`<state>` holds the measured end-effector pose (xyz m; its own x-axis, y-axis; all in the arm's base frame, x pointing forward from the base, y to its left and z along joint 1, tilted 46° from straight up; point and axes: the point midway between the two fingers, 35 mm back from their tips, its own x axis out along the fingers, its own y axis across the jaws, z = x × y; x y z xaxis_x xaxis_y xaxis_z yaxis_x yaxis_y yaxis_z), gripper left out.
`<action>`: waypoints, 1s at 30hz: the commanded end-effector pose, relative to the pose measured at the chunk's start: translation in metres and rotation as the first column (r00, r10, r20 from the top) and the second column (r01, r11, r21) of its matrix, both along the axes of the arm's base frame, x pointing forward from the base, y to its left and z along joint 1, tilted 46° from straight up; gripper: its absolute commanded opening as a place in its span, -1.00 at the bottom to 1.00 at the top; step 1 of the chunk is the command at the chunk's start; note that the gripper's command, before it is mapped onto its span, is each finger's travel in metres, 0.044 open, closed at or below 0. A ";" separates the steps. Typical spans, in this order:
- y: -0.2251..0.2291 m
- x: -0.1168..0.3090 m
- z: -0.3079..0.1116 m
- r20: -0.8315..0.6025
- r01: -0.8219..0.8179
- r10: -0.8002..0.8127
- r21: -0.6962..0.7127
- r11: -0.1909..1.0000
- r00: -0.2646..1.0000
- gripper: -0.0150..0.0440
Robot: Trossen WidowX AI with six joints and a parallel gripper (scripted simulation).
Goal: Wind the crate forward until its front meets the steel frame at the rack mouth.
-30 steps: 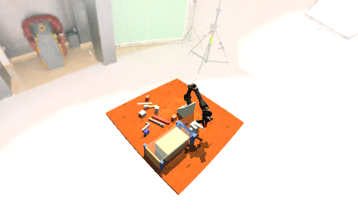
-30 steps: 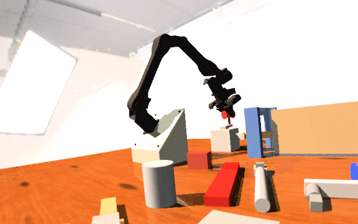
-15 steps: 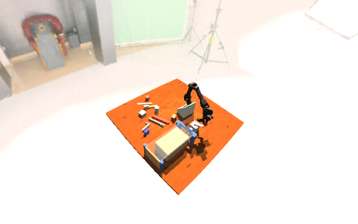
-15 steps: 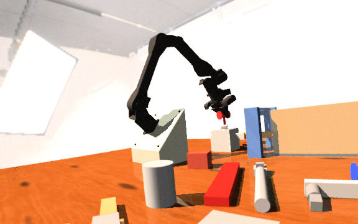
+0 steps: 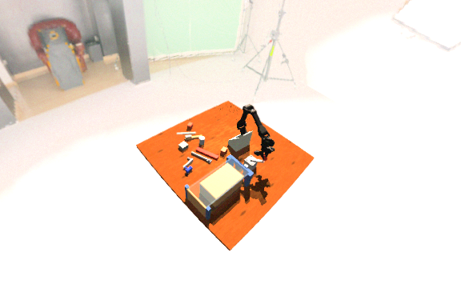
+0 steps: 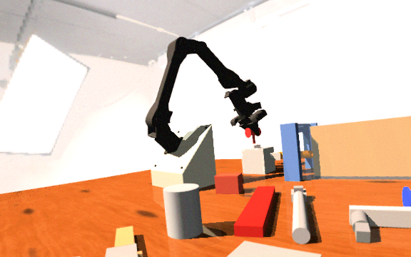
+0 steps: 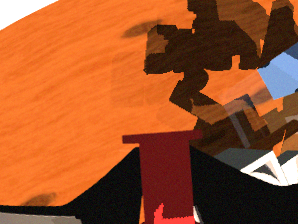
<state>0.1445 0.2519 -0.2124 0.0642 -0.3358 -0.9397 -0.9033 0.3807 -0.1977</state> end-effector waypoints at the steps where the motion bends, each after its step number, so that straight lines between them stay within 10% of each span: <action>1: -0.008 -0.013 0.004 -0.025 0.001 -0.002 -0.021 1.000 1.000 -0.49; 30: -0.026 -0.035 0.025 -0.027 0.001 -0.002 -0.023 1.000 1.000 -0.49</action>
